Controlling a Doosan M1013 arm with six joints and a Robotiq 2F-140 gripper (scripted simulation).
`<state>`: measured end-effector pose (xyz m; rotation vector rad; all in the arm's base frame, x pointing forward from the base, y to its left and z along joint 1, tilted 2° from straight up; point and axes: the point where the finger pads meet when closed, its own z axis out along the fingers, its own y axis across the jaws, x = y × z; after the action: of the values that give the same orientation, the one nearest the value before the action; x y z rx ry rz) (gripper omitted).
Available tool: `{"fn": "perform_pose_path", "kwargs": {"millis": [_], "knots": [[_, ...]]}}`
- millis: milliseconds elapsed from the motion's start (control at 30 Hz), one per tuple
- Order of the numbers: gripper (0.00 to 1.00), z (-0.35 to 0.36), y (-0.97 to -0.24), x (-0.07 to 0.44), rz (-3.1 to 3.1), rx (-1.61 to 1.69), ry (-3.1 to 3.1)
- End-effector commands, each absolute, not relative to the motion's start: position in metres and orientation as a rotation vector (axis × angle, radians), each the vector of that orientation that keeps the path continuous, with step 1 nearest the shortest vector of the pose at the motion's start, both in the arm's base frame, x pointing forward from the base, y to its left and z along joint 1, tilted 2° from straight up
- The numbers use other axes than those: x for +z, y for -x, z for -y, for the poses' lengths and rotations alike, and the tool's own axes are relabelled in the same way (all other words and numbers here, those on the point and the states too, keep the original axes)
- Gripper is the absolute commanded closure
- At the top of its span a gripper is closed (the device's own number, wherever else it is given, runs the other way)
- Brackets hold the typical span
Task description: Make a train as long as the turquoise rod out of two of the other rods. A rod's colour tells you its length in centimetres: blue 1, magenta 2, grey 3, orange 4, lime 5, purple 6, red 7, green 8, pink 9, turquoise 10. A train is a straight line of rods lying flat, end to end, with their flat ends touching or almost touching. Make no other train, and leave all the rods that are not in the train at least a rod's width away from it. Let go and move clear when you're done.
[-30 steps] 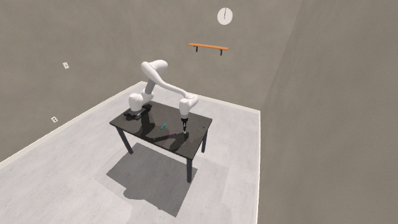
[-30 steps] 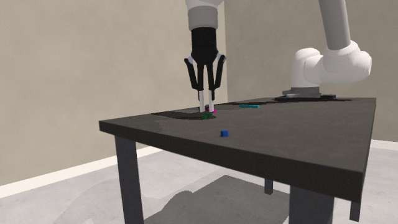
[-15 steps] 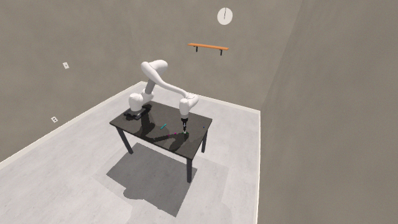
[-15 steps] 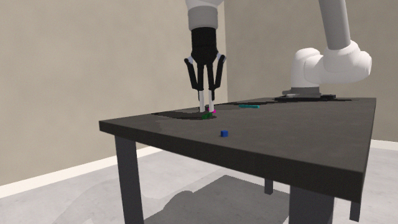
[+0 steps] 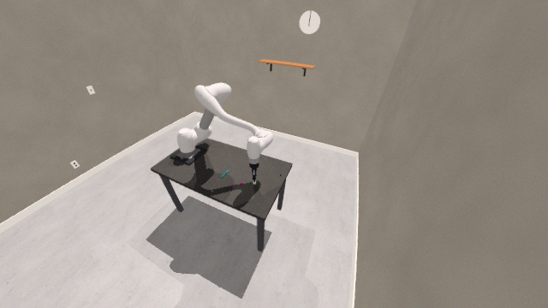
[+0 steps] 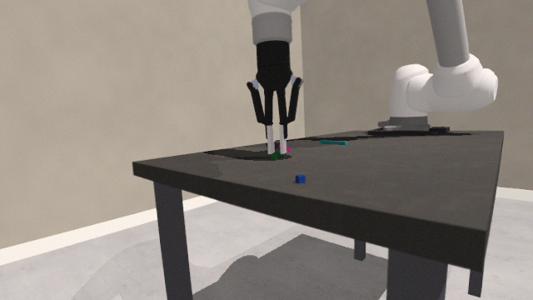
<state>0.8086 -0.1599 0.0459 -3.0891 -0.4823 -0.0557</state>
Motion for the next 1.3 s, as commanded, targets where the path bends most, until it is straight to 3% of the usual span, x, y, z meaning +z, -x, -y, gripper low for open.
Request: {"fn": "perform_pose_path", "kwargs": {"millis": [0,1267], "knots": [[0.77,0.1598,-0.8087,0.0436,0.482,-0.056,3.089],[0.77,0.1597,-0.8088,0.0383,0.482,-0.056,3.089]]}}
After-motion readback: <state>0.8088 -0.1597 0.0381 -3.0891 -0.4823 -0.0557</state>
